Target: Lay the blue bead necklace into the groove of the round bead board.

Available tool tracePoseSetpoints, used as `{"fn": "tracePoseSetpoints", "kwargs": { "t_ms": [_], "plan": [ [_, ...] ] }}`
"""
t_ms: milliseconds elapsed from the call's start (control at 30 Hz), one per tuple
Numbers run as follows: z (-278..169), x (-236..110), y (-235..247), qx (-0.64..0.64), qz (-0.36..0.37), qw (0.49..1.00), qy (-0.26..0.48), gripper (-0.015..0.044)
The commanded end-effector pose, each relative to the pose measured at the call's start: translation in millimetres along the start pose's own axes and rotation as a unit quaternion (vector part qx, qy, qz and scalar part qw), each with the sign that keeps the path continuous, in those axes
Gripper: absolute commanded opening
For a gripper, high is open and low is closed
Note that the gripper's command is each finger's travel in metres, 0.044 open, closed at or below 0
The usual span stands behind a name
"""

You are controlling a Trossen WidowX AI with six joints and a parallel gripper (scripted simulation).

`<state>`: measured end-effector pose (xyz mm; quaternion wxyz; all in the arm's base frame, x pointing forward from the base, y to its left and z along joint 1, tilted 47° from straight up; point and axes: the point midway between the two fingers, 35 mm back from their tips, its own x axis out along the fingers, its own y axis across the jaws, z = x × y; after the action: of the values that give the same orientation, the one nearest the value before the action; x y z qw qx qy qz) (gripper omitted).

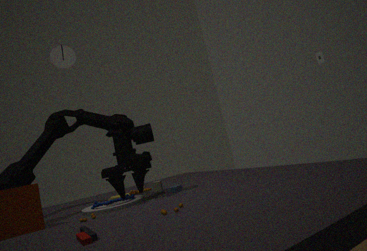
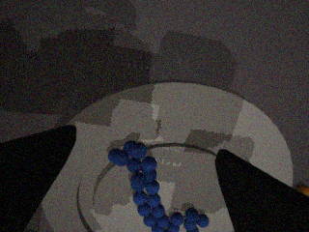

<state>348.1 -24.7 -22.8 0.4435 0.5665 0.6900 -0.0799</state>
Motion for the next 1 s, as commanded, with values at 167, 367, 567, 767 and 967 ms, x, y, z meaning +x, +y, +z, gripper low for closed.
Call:
{"fn": "tracePoseSetpoints", "kwargs": {
  "t_ms": [167, 367, 567, 767, 967],
  "plan": [
    [-1.6, -1.8, -16.1, -0.091, -0.032, 0.995, -0.012, 0.0177],
    [-26.6, -11.9, -20.8, -0.34, -0.024, 0.94, -0.001, 0.012],
    [-54.6, -20.9, -27.8, -0.593, -0.012, 0.805, 0.005, 0.012],
    [-75.2, -26.0, -34.4, -0.734, -0.003, 0.679, 0.005, 0.012],
    [-89.6, -28.7, -39.6, -0.818, 0.003, 0.575, 0.003, 0.012]
  ]
}}
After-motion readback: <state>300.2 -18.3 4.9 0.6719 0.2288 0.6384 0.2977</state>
